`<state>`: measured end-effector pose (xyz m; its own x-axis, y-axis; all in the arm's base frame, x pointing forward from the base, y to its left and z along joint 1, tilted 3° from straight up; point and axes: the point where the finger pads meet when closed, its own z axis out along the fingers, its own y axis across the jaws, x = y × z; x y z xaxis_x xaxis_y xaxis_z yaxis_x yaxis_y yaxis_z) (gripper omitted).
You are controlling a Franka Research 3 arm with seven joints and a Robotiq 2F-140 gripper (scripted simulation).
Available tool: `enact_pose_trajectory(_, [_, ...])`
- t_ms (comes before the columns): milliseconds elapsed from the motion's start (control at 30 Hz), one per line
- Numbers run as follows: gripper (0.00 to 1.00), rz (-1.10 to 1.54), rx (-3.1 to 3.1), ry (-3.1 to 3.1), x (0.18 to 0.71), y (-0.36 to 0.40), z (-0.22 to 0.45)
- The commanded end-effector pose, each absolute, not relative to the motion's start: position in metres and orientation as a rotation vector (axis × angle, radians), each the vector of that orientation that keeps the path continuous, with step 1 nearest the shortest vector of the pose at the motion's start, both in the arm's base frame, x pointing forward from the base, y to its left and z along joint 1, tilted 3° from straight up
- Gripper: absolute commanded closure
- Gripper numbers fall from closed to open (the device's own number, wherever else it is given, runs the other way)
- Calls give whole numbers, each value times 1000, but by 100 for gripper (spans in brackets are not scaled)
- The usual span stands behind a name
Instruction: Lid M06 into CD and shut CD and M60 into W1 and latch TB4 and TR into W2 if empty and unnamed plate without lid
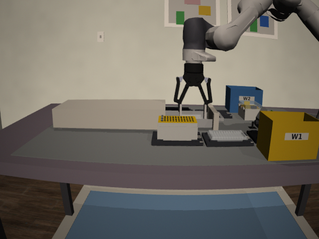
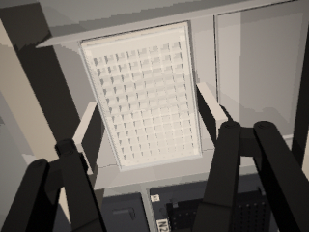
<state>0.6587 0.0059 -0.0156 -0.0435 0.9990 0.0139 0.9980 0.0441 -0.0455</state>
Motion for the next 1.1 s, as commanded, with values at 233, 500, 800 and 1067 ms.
enact_pose_trajectory(233, [39, 37, -2149, -2234, 658, 7, -17])
enact_pose_trajectory(500, [39, 37, -2149, -2234, 658, 7, -17])
enact_pose_trajectory(800, [39, 37, -2149, -2234, 658, 6, -9])
enact_pose_trajectory(1067, [39, 37, -2149, -2234, 659, 6, -1])
